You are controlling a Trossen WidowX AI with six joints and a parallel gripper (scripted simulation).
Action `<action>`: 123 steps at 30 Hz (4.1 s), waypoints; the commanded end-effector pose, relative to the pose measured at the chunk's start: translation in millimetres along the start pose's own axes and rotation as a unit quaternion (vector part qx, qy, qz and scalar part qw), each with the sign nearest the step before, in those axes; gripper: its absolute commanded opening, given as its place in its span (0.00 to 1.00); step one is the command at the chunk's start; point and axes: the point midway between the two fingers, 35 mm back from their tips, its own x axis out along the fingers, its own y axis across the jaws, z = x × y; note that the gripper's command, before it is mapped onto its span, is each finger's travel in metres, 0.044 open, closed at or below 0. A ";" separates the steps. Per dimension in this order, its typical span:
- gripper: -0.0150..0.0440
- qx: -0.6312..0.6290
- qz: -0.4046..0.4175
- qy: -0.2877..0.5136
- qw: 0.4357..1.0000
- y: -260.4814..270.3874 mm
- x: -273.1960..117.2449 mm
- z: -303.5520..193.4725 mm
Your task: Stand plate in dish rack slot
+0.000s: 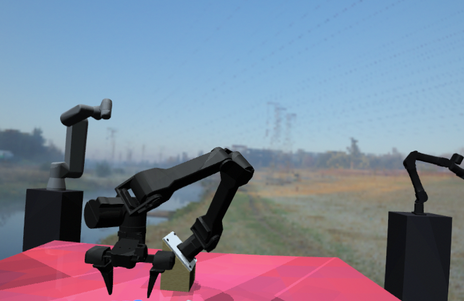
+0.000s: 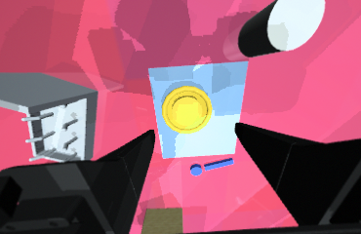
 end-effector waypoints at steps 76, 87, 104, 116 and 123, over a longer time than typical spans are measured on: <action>0.25 0.003 -0.006 -0.005 1.000 -4.6 -33.7 15.3; 0.25 0.002 -0.005 -0.004 1.000 -5.9 -80.6 15.7; 0.25 0.062 -0.005 -0.006 0.998 15.4 -118.5 14.4; 0.25 0.265 -0.014 -0.016 0.964 75.3 -128.2 4.0; 0.25 0.378 -0.016 -0.024 0.925 108.3 -130.5 -6.6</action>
